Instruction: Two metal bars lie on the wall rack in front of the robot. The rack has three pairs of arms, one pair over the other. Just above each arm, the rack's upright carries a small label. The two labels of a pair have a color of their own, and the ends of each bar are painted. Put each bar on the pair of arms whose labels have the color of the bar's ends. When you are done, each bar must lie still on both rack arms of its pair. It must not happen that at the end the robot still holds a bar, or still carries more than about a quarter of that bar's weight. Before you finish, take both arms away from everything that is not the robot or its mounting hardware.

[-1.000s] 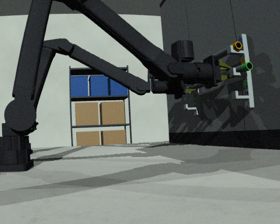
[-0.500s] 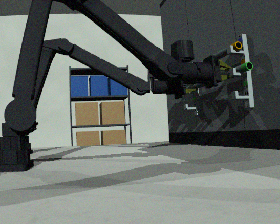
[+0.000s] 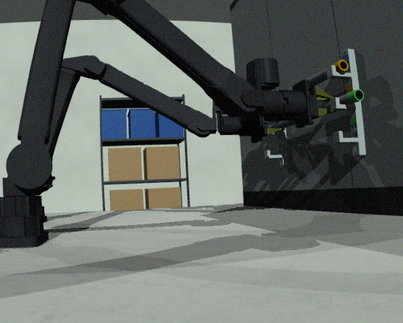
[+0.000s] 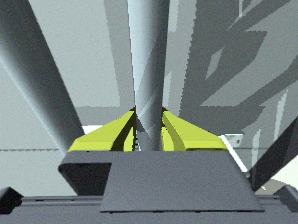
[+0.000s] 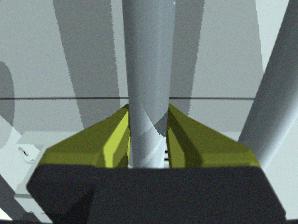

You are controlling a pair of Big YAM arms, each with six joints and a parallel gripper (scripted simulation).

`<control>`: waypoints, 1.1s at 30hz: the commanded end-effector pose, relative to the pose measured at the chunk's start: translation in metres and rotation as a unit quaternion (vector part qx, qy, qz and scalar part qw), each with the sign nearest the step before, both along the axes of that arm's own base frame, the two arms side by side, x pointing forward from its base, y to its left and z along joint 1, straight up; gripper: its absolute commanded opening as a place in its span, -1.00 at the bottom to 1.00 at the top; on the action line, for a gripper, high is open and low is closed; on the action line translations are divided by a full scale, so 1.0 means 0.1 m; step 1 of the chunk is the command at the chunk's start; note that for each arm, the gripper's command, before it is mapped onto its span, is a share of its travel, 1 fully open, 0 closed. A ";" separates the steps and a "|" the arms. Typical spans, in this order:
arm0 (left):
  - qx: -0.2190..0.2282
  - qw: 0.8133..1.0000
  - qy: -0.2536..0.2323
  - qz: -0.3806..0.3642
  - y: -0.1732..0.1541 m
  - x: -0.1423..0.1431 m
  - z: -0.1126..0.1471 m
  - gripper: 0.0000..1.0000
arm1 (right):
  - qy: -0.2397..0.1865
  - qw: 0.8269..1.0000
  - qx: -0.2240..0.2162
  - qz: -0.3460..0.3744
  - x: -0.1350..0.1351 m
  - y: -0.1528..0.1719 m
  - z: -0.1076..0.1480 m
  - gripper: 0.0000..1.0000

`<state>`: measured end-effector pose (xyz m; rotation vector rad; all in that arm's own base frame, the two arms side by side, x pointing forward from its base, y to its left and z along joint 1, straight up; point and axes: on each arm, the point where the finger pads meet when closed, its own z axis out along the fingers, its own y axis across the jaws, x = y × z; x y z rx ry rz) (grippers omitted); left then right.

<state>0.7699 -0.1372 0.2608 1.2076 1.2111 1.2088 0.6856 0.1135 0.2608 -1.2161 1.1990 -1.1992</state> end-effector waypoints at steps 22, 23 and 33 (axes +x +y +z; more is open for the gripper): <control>-0.011 1.000 -0.017 0.003 0.05 0.07 0.21 -1.00 | -0.026 1.000 0.012 -0.003 0.09 -0.04 0.31 -1.00; -0.011 1.000 -0.017 0.003 0.05 0.07 0.21 -1.00 | -0.026 1.000 0.012 -0.003 0.08 -0.04 0.31 -1.00; -0.011 1.000 -0.017 0.003 0.05 0.03 0.21 -1.00 | -0.026 1.000 0.012 -0.003 0.05 -0.04 0.31 -1.00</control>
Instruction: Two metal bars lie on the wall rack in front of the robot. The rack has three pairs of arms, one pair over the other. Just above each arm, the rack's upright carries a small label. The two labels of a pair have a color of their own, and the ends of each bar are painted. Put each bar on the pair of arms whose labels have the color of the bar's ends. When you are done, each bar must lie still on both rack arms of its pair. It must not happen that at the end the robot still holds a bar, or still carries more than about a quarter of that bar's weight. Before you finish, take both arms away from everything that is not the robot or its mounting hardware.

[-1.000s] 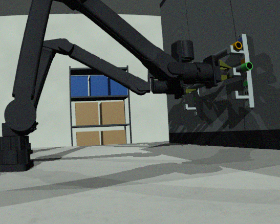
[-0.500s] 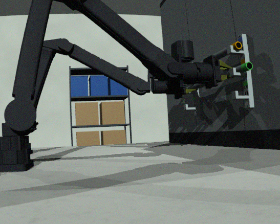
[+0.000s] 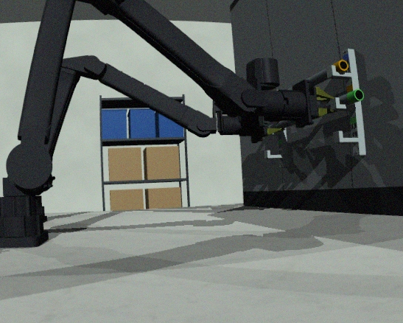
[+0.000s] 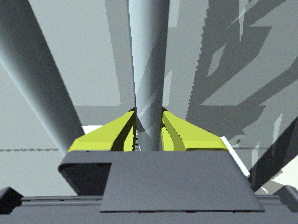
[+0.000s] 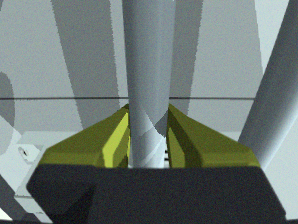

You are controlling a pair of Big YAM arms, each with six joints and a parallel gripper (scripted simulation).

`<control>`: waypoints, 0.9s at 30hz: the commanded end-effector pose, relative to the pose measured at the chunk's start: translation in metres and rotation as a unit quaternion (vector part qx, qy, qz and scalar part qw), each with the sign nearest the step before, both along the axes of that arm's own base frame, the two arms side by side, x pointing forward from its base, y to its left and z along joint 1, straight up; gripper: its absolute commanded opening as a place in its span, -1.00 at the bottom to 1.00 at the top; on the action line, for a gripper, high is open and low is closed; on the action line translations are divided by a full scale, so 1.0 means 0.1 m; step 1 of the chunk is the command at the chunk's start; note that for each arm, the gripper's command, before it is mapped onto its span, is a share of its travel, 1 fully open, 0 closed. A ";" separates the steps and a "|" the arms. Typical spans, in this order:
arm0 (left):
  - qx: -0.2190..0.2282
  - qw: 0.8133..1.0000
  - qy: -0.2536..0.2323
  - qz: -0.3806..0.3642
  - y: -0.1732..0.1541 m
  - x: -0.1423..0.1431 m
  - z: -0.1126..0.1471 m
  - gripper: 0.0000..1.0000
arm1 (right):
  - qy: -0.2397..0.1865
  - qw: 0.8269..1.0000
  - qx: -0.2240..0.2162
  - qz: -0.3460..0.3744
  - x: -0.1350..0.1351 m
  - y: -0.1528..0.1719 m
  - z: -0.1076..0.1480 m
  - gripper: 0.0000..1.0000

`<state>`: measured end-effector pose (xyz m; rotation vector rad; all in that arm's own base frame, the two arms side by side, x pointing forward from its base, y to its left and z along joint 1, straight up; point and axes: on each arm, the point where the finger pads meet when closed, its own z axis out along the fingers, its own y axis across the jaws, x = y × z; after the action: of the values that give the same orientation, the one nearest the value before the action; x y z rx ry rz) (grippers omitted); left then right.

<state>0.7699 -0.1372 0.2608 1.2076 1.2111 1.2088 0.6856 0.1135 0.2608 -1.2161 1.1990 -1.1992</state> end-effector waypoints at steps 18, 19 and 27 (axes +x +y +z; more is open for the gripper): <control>-0.011 1.000 -0.017 0.003 0.05 -0.06 0.21 -1.00 | -0.026 1.000 0.012 -0.003 -0.04 -0.04 0.31 -1.00; -0.011 1.000 -0.017 0.003 0.05 -0.06 0.21 -1.00 | -0.026 1.000 0.012 -0.003 -0.05 -0.04 0.31 -1.00; -0.011 1.000 -0.017 0.003 0.05 -0.07 0.22 -1.00 | -0.026 1.000 0.012 -0.003 -0.08 -0.04 0.31 -1.00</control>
<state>0.7670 -0.1370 0.2608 1.2096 1.2120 1.2072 0.6829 0.1136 0.2608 -1.2179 1.1989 -1.1978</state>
